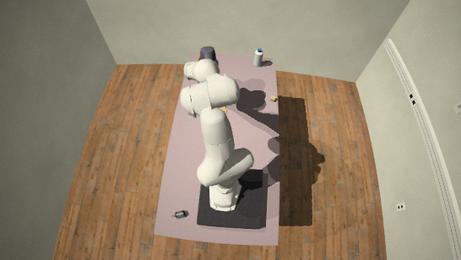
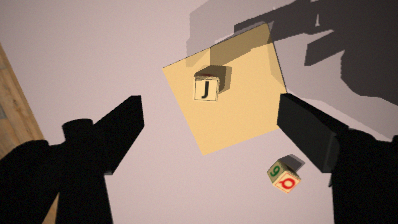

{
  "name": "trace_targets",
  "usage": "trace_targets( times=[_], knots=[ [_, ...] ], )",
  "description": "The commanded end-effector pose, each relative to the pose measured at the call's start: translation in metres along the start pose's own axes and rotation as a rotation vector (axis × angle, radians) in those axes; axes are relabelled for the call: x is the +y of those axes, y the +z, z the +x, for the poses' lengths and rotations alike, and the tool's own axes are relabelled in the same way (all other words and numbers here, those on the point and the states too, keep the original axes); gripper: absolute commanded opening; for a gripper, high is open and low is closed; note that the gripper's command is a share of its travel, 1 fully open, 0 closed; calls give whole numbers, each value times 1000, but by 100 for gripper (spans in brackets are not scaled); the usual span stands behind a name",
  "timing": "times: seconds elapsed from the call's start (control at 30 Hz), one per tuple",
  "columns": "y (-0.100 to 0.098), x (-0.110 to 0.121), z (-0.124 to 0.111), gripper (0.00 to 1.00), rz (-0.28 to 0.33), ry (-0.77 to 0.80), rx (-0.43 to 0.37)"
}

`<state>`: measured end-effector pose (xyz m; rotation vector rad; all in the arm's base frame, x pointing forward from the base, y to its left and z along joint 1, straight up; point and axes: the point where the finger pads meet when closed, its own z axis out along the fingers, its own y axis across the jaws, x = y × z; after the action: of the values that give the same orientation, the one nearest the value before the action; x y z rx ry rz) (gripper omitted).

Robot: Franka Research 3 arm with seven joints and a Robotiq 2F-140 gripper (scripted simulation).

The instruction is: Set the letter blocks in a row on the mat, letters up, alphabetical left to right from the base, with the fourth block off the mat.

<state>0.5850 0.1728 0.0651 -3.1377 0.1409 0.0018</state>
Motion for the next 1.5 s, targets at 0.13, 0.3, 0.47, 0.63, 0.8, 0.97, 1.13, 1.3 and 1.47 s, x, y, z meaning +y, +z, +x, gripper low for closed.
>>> trace_targets(
  times=[0.13, 0.3, 0.47, 0.63, 0.8, 0.97, 1.13, 1.3, 1.47],
  knots=[
    [1, -1, 0, 46, -1, 74, 2],
    [1, -1, 0, 46, -1, 74, 2],
    [1, -1, 0, 46, -1, 74, 2],
    [1, -1, 0, 46, -1, 74, 2],
    [1, -1, 0, 46, -1, 74, 2],
    [1, -1, 0, 46, -1, 74, 2],
    [1, -1, 0, 46, -1, 74, 2],
    [2, -1, 0, 46, -1, 74, 2],
    [5, -1, 0, 46, -1, 74, 2]
  ],
)
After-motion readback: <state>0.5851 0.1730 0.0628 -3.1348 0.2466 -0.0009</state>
